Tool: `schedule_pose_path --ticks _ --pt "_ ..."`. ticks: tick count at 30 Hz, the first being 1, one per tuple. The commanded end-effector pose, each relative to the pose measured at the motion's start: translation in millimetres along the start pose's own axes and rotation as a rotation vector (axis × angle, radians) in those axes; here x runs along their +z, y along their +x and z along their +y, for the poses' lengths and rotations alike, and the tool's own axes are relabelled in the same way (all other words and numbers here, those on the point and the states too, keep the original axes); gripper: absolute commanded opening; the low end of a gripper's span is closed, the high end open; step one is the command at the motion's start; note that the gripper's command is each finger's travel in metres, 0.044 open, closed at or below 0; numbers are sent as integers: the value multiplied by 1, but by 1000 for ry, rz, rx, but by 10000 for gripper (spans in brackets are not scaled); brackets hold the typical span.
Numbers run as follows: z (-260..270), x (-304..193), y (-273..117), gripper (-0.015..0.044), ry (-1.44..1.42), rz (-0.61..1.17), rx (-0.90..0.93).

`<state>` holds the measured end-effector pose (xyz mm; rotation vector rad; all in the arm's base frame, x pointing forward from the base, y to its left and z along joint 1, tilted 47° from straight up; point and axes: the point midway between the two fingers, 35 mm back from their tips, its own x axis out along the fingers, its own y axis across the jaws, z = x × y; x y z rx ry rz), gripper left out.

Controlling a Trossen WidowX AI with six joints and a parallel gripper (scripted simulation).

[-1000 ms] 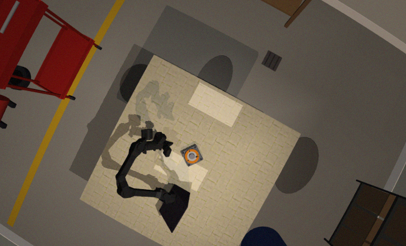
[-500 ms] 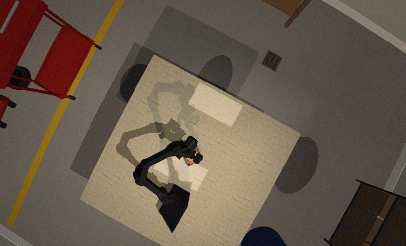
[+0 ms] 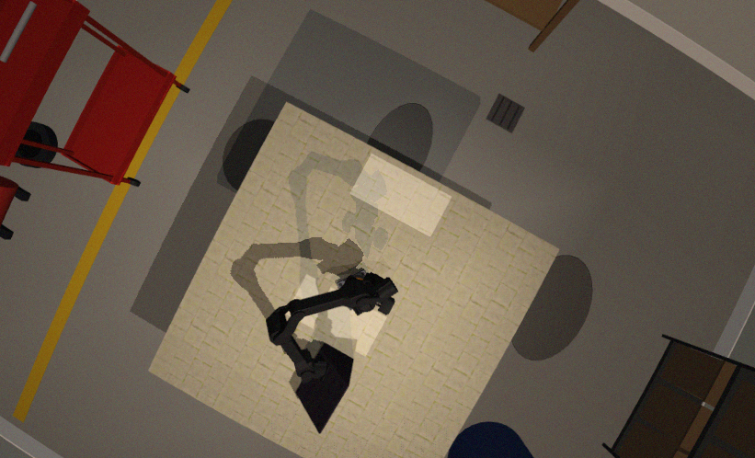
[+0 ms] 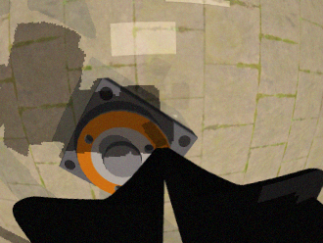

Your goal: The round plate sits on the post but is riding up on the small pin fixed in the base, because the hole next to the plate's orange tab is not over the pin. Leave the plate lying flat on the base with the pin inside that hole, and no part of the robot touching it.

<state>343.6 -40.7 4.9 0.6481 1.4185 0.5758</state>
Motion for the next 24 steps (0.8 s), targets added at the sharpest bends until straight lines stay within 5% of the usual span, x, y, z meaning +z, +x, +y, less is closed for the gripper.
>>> schedule_pose_path --ticks 1,7,24 --pt "-2 0 13 0 -4 -4 13" --pt "-1 -1 47 0 -4 -4 15" --pt "-9 -14 48 0 -3 -3 15"
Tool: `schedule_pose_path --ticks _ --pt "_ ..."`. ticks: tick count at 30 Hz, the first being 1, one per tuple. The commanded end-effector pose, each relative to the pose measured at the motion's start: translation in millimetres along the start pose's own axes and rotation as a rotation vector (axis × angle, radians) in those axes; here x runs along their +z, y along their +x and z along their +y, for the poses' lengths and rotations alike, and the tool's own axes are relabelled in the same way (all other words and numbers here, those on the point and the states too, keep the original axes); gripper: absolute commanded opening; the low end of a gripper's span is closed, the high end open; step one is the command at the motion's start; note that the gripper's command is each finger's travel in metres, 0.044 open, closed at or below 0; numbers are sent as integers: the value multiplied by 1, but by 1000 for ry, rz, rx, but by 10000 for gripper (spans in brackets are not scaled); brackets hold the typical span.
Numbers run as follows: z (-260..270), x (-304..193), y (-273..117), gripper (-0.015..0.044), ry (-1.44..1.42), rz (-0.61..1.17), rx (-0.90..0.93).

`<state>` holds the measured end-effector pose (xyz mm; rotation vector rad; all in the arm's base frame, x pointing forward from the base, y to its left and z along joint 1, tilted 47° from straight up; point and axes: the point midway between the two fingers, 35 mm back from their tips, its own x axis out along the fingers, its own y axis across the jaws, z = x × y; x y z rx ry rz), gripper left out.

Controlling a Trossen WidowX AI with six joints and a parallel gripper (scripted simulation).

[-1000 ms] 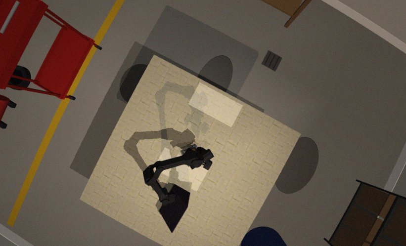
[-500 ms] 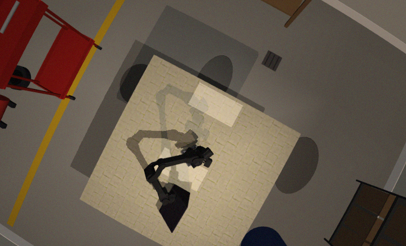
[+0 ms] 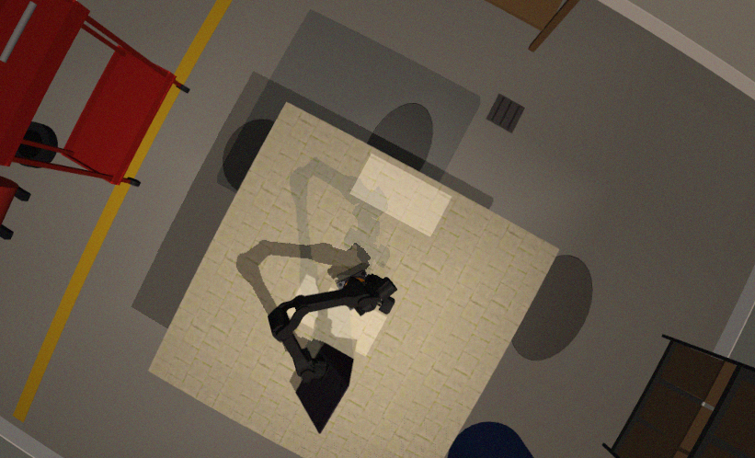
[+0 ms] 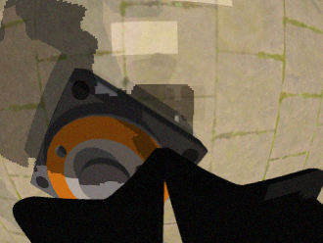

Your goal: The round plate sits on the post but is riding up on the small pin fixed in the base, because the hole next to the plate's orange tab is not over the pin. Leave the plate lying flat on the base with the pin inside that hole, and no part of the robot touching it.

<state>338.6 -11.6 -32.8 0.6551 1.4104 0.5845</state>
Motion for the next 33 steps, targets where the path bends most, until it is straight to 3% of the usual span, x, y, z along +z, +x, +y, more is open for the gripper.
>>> schedule_pose_path --ticks 1,33 --pt "-3 -7 1 0 0 1 4" --pt "-7 -39 0 0 1 3 3"
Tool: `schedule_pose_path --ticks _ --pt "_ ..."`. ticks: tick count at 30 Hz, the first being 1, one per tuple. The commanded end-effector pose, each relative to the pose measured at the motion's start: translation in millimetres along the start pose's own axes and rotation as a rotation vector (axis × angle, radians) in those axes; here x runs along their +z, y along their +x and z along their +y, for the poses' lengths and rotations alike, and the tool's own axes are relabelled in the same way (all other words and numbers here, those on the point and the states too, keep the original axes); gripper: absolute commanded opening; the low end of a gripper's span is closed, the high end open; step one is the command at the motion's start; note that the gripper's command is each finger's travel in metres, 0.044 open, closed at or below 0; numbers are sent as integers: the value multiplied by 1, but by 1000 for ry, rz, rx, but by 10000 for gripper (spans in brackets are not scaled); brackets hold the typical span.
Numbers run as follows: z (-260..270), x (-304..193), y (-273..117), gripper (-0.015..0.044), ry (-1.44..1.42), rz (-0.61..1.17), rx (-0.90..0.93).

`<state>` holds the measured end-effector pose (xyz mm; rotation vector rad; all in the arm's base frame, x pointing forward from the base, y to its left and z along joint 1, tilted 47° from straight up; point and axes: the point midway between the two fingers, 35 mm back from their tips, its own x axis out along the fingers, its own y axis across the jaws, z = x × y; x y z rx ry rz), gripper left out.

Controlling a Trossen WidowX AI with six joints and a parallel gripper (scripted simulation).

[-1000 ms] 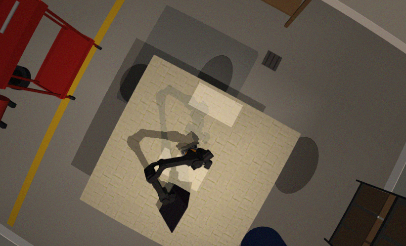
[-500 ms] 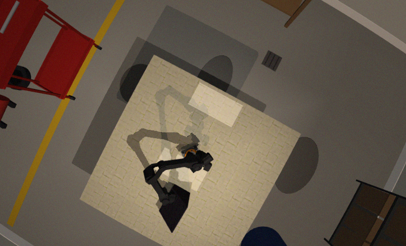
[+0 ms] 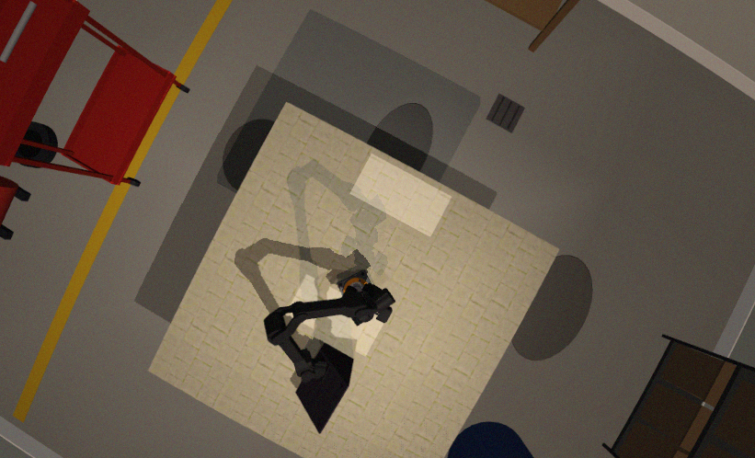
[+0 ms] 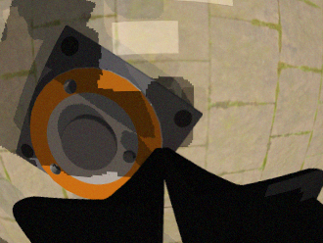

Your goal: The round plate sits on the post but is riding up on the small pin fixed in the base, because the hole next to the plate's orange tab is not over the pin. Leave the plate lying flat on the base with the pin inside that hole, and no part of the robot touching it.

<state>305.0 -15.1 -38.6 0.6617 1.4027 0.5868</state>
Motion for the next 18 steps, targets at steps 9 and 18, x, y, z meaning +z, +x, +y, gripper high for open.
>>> schedule_pose_path --ticks 9,18 --pt "1 -11 1 0 1 9 -3" --pt "1 -10 -16 0 1 9 -5"
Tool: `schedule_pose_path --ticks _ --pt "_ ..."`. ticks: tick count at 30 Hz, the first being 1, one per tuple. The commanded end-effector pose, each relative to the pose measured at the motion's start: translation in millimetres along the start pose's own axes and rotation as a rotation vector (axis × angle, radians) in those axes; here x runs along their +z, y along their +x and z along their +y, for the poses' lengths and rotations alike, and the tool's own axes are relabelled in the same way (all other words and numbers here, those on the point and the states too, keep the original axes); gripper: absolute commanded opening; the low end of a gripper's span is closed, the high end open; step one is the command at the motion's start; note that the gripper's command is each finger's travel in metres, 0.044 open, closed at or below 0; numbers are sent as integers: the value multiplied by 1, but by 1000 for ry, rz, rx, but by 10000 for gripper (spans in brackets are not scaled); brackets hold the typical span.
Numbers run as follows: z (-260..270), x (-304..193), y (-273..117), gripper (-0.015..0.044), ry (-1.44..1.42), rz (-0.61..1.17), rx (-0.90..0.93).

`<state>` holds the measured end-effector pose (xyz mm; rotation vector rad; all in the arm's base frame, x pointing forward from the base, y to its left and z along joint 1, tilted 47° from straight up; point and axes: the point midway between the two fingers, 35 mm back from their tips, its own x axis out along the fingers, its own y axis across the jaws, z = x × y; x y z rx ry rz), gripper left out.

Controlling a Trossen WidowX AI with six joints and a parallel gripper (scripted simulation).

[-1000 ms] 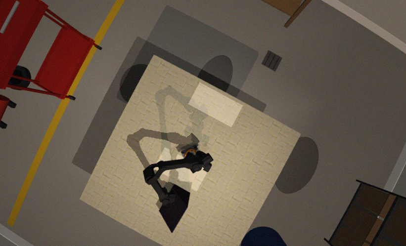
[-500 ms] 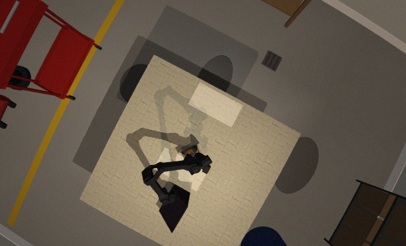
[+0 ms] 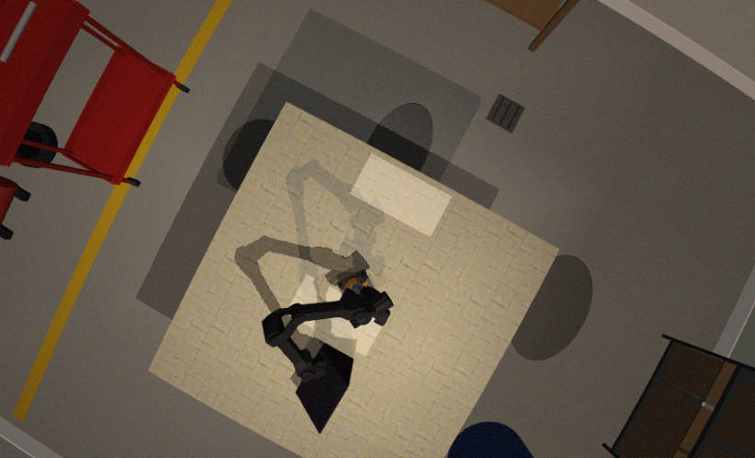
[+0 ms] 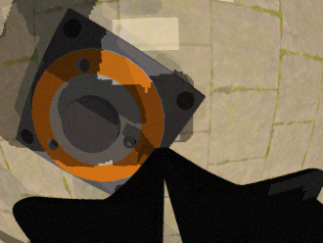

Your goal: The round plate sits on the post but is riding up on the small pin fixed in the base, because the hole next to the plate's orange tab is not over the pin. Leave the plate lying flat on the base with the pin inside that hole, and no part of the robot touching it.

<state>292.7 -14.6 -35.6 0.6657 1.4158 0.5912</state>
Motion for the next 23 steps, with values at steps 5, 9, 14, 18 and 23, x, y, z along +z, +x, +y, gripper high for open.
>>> schedule_pose_path --ticks 5,9,14,18,23 --pt "0 -1 -40 0 -4 -3 -9" --pt "-1 0 -34 0 2 -9 -4" --pt "-1 0 -34 0 2 -9 -4" --pt "-1 0 -34 0 2 -9 -4" --pt "-1 0 -34 0 2 -9 -4"
